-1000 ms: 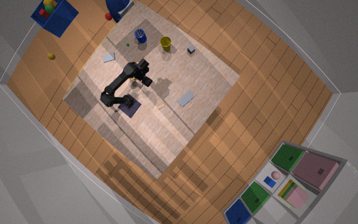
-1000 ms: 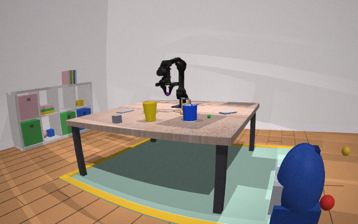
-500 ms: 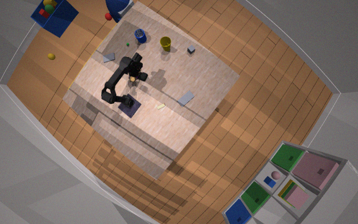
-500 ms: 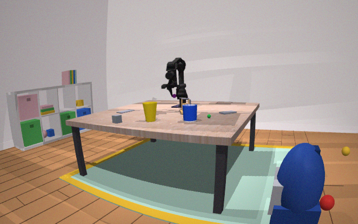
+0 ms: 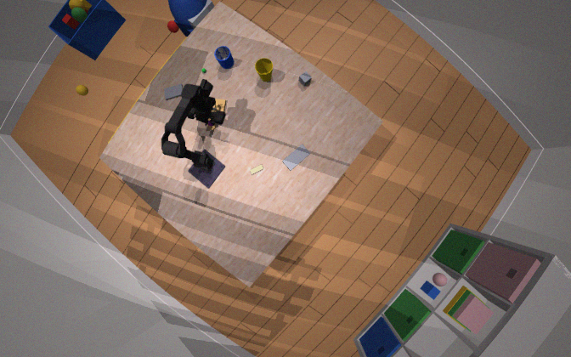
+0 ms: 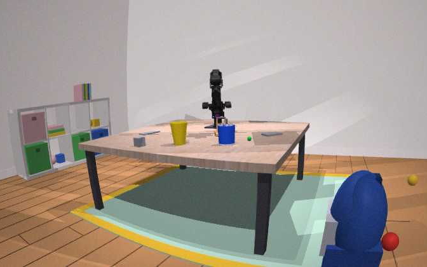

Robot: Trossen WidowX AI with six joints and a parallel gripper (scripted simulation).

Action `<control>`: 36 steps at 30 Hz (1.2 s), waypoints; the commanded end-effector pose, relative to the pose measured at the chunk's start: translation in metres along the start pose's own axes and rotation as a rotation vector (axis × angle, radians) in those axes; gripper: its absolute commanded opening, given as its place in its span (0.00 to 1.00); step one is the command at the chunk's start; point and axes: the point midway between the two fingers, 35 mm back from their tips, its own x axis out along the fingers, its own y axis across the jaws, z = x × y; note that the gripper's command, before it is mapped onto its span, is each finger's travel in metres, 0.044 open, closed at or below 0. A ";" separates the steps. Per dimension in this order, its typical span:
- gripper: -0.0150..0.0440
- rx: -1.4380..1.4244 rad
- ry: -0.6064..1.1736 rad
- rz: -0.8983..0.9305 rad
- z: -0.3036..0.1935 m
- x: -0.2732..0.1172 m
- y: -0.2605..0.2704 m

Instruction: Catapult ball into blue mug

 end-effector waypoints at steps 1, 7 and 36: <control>0.25 -0.043 0.047 -0.013 -0.002 0.005 0.016; 0.25 -0.051 0.054 -0.017 -0.004 0.007 0.018; 0.39 -0.058 0.051 -0.019 0.004 0.030 0.018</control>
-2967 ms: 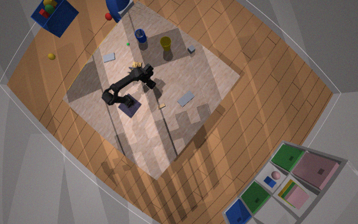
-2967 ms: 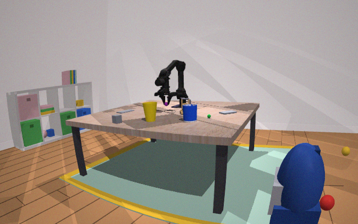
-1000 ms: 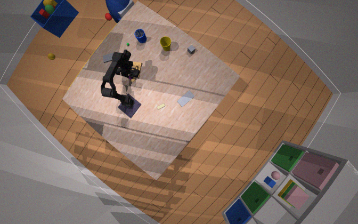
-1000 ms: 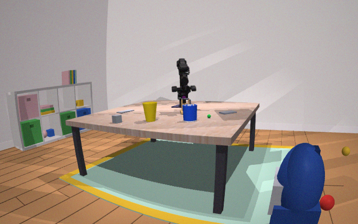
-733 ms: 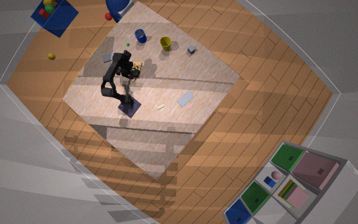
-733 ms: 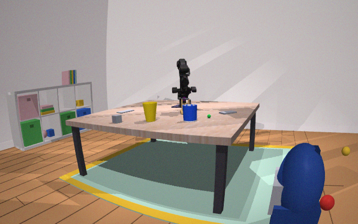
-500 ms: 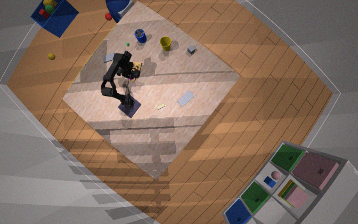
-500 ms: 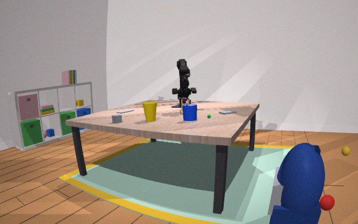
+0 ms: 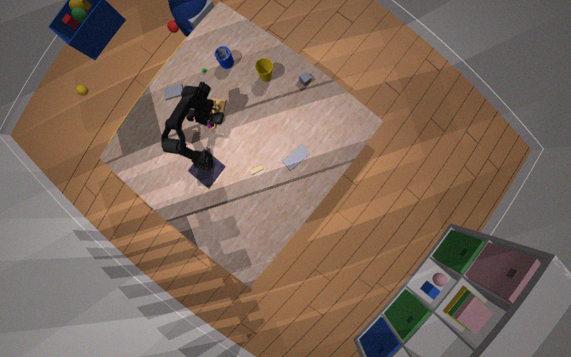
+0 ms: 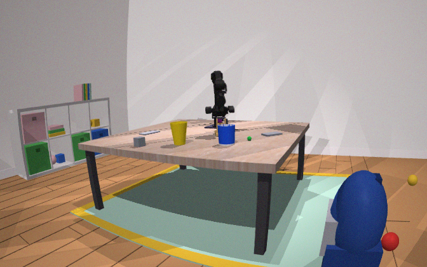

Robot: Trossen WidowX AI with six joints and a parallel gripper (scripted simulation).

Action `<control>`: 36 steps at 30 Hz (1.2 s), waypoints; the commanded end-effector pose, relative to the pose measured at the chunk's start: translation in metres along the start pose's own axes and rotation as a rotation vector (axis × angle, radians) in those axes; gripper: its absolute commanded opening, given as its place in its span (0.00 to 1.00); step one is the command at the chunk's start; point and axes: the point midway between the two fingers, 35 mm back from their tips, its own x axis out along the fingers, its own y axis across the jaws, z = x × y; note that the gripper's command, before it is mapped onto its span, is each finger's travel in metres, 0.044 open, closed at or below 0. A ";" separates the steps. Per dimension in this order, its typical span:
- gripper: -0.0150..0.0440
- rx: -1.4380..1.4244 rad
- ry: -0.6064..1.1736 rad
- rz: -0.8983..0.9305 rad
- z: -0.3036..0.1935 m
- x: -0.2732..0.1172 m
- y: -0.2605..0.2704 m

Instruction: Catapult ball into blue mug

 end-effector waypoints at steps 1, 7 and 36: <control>0.43 0.000 0.000 0.000 0.000 -0.001 0.000; 0.70 0.000 -0.006 0.000 -0.001 -0.002 0.000; 1.00 -0.038 -0.781 -0.043 0.130 -0.208 -0.006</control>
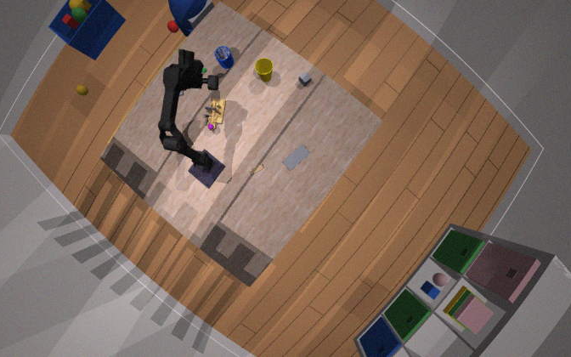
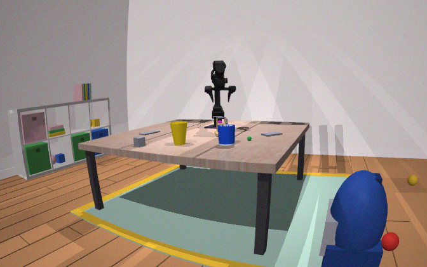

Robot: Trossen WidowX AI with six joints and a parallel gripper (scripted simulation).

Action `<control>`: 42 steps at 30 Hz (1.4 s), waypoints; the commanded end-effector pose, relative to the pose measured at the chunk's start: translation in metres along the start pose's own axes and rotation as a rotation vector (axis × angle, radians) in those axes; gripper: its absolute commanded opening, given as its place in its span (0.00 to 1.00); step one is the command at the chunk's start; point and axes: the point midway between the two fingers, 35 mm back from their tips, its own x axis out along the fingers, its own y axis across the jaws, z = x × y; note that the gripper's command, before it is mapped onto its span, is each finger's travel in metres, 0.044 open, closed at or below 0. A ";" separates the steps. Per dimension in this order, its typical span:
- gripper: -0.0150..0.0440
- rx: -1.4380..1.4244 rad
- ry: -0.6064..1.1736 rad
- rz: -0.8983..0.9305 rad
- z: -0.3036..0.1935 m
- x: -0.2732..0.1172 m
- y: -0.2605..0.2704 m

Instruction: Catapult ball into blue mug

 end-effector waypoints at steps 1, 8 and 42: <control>1.00 -0.013 -0.143 -0.014 0.057 0.000 -0.005; 1.00 -0.021 -0.382 -0.033 0.144 -0.005 -0.012; 0.60 -0.024 -0.459 -0.041 0.169 -0.009 -0.015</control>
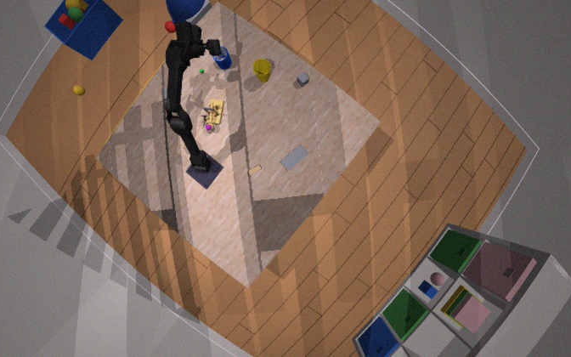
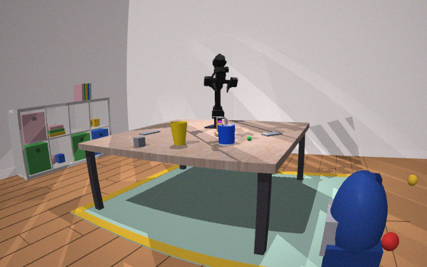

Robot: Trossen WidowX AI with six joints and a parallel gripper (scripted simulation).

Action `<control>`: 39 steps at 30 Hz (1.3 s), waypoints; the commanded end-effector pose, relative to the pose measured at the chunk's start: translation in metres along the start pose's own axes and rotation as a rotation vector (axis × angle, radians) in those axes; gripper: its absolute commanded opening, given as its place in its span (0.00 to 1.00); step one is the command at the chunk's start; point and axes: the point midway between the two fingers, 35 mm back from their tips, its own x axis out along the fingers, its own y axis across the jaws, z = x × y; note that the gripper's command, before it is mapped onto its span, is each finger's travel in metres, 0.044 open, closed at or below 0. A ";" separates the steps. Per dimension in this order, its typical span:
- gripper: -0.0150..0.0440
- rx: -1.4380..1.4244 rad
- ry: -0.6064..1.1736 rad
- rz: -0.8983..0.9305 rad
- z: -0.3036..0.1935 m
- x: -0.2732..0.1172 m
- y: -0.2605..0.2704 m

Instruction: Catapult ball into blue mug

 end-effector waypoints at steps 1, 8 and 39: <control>0.56 -0.006 -0.005 -0.003 0.001 -0.001 -0.001; 0.25 -0.006 -0.005 -0.003 0.001 -0.001 -0.001; 0.25 -0.492 0.255 -0.006 -0.083 -0.014 0.073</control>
